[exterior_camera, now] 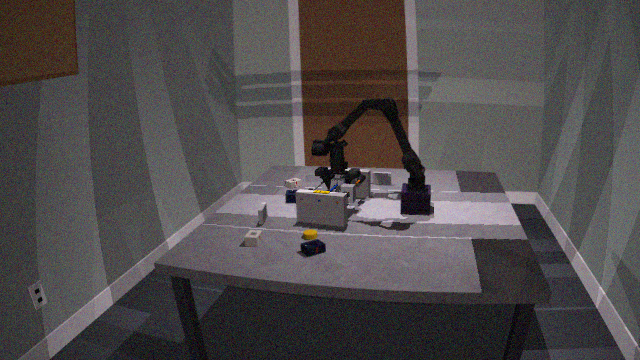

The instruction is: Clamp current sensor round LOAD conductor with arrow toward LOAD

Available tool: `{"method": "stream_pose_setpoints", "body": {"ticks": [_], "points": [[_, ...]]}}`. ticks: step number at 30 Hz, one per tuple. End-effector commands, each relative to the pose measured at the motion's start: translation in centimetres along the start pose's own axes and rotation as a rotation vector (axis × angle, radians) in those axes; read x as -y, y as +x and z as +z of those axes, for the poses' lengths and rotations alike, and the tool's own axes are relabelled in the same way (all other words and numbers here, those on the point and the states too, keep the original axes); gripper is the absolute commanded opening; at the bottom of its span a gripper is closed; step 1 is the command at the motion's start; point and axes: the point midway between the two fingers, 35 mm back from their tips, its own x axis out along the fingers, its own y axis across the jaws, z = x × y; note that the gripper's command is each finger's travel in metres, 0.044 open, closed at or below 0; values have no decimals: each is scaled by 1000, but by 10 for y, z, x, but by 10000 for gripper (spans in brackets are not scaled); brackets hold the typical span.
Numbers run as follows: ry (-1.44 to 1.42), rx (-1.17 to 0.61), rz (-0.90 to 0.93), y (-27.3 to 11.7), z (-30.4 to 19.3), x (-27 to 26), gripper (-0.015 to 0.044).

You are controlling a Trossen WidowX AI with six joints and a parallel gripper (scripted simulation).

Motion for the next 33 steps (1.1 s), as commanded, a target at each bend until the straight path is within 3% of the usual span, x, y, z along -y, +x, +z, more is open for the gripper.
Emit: {"method": "stream_pose_setpoints", "body": {"ticks": [1,33], "points": [[1,-2,7,-11,0,1,0],[1,-2,9,-13,0,1,0]]}}
